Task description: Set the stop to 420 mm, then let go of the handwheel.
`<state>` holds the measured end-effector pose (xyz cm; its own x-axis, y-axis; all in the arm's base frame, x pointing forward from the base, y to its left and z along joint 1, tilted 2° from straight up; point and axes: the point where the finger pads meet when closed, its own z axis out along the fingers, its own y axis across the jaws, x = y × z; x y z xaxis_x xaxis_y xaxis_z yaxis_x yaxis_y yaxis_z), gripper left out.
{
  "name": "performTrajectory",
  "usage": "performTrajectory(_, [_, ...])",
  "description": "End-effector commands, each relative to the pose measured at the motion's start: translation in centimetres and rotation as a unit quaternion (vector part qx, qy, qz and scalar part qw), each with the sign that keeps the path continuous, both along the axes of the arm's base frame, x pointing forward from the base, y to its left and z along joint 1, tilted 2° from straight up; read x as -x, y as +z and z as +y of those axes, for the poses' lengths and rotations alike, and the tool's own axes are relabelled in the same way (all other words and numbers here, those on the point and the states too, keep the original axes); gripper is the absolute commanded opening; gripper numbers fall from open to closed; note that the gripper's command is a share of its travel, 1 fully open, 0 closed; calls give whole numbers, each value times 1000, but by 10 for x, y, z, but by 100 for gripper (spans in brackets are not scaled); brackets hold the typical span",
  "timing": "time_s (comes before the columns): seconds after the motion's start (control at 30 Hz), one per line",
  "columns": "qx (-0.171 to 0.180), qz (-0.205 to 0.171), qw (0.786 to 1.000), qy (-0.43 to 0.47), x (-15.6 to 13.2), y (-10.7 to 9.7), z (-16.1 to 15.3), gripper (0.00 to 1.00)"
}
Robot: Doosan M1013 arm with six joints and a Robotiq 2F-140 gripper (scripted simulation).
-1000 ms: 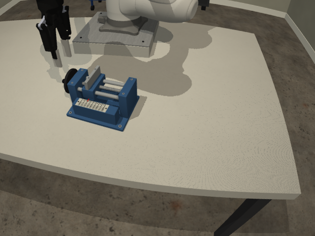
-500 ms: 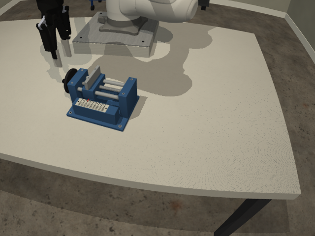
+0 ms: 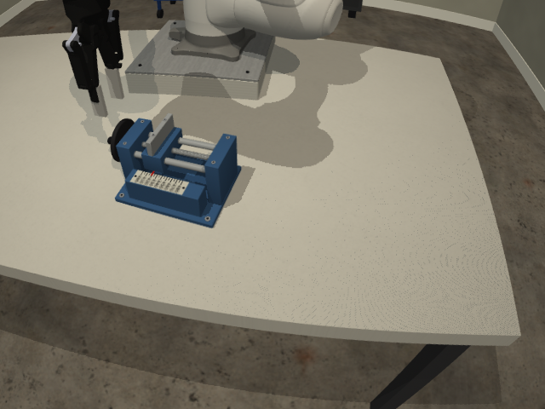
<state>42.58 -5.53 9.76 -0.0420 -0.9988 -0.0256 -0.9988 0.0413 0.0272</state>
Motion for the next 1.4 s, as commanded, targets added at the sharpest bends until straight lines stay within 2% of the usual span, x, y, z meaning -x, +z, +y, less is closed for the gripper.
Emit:
performTrajectory(0.0, [1, 0, 1000, -2, 1, 3, -3, 33])
performTrajectory(0.23, [1, 0, 1000, -2, 1, 3, -3, 33])
performTrajectory(0.43, [1, 0, 1000, -2, 0, 18, -3, 33])
performTrajectory(0.6, [1, 0, 1000, -2, -3, 19, 1, 33])
performTrajectory(0.7, [1, 0, 1000, -2, -19, 19, 18, 33])
performTrajectory(0.77, [1, 0, 1000, -2, -19, 19, 18, 33])
performTrajectory(1.03, [1, 0, 1000, -2, -89, 20, 93, 33])
performTrajectory(1.37, [1, 0, 1000, -2, -93, 20, 98, 33])
